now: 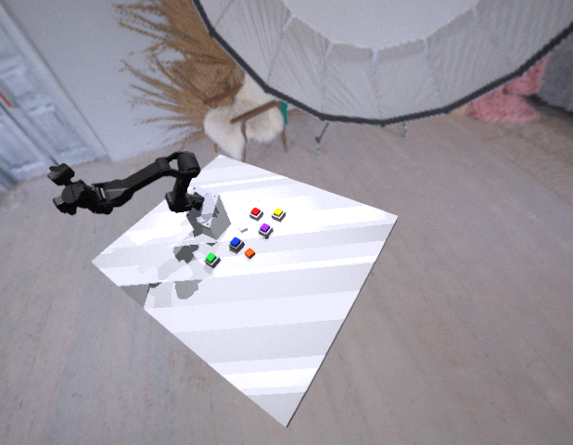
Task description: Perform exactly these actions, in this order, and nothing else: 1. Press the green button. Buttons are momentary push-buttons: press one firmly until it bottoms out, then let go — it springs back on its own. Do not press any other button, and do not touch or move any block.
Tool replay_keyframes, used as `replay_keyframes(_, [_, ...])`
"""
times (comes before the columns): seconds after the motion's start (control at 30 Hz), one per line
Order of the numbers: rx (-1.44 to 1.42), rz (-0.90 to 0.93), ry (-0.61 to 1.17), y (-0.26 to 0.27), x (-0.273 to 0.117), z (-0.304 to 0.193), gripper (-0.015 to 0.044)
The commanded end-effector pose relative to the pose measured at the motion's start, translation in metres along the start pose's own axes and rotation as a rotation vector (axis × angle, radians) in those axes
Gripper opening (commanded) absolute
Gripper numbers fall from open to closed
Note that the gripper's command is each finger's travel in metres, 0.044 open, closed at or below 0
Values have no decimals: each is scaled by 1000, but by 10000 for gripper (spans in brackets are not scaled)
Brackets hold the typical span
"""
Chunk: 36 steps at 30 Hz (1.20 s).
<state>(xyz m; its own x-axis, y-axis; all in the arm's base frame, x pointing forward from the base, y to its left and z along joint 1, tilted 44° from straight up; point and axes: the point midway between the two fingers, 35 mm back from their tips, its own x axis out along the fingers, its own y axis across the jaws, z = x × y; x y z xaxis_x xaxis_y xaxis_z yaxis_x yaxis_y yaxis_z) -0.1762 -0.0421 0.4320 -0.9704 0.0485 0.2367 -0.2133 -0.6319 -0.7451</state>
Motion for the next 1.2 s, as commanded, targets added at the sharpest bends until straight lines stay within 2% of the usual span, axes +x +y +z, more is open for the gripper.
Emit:
replay_keyframes(0.0, [1,9,-6,2,0,1,400])
replay_keyframes(0.13, [8,184,-123,47,-9,29,400])
replay_keyframes(0.27, [3,392,-261,98,-37,58,400])
replay_keyframes(0.6, [-87,876,-587,190,-162,96,400])
replay_keyframes(0.87, [-251,1193,-832,219,-281,74,400])
replay_keyframes(1.17, [-523,1420,-1101,211,-385,-2,400])
